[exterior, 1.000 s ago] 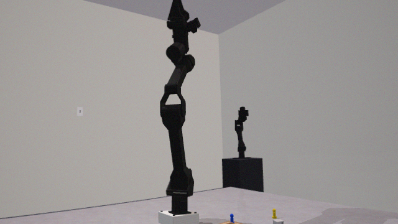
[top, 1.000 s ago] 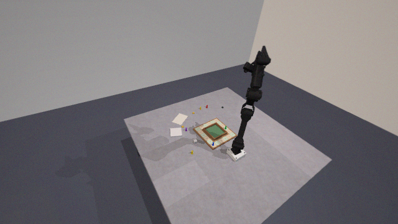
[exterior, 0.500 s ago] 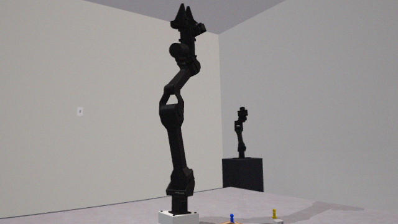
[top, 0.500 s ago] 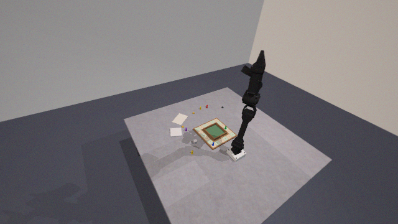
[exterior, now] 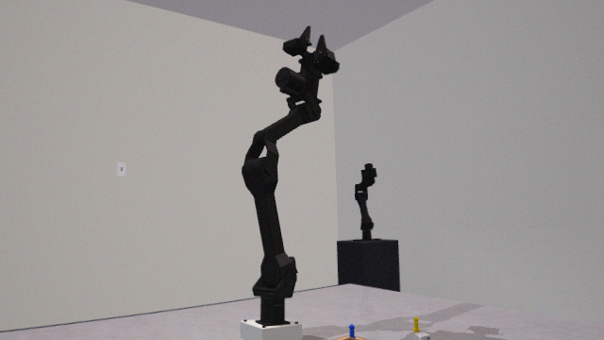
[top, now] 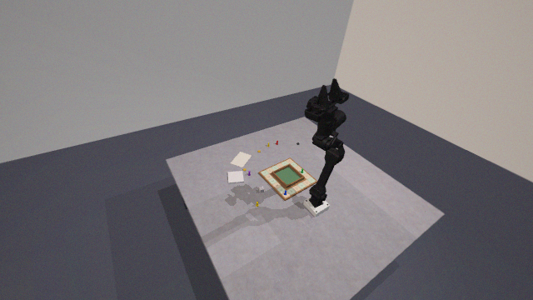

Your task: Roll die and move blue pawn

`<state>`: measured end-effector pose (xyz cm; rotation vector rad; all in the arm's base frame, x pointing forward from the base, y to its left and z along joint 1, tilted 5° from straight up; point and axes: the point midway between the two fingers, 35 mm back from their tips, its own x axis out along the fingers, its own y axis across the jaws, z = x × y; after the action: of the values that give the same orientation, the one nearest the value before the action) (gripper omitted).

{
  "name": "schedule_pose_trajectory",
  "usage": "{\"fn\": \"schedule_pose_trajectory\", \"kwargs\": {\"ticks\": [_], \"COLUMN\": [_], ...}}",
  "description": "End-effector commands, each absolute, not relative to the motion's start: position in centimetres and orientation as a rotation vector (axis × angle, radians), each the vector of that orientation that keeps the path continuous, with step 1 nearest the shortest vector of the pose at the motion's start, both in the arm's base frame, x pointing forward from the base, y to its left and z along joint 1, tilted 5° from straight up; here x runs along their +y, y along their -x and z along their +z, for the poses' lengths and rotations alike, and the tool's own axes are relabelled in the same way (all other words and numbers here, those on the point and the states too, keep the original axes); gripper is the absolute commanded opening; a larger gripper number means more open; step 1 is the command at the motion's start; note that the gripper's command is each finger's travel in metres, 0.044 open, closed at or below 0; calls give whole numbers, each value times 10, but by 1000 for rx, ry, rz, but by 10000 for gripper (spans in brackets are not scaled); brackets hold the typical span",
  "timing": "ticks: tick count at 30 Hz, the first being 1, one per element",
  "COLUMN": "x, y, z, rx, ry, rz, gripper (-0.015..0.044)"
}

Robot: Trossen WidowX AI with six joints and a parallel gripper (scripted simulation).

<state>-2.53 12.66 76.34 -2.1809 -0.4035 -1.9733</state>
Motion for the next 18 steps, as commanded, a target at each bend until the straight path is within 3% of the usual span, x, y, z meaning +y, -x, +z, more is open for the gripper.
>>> {"fn": "schedule_pose_trajectory", "kwargs": {"ticks": [1,18], "x": [176,349], "y": [34,-16], "z": [751,654], "rx": [-474,-810], "ry": [2260,2628], "rz": [-2117,-2682], "gripper": [275,275]}}
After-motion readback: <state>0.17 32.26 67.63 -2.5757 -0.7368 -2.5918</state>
